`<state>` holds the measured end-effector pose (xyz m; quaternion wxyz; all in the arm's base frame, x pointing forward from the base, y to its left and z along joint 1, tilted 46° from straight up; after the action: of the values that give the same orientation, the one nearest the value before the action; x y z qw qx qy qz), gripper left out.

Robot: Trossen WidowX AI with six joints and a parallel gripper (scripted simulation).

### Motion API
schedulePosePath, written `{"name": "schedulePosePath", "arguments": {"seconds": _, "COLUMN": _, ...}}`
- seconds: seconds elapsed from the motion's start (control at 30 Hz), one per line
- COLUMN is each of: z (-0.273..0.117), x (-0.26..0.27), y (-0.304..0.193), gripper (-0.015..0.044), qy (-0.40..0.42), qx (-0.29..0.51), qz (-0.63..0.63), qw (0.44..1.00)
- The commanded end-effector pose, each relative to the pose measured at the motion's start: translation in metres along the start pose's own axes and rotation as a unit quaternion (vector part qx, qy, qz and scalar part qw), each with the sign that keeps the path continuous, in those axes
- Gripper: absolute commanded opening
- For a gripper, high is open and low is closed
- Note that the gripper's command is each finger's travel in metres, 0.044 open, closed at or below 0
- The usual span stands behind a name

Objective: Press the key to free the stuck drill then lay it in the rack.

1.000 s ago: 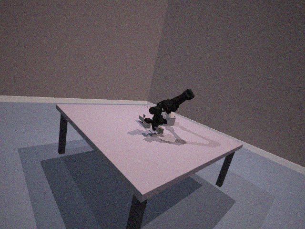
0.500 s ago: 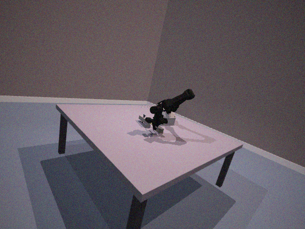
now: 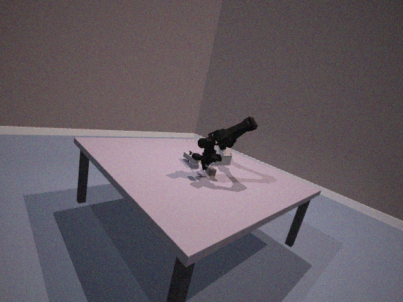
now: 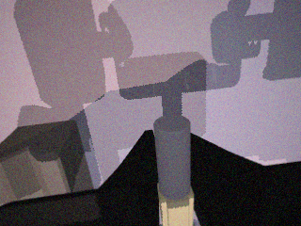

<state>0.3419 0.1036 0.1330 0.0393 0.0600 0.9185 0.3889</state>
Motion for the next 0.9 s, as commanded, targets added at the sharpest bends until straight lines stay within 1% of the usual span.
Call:
{"name": "schedulePosePath", "arguments": {"seconds": 0.0, "z": -0.003, "x": 0.0, "y": 0.0, "gripper": 0.0, "qy": 0.0, "qx": -0.001, "qz": -0.003, "qw": 1.0}}
{"name": "schedulePosePath", "arguments": {"seconds": 0.87, "z": -0.019, "x": 0.001, "y": -0.003, "gripper": 0.0, "qy": 0.0, "qx": -0.001, "qz": -0.003, "qw": 1.0}}
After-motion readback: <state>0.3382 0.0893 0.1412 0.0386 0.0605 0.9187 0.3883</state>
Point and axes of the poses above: the point midway between the two fingers, 35 mm back from their tips, its own z axis out along the fingers, its own x axis across the jaws, y = z × x, the point moved 4 cm from there along -z, back along the fingers, and after that the axes turned 13 degrees about -z, right-handed, at the moved point
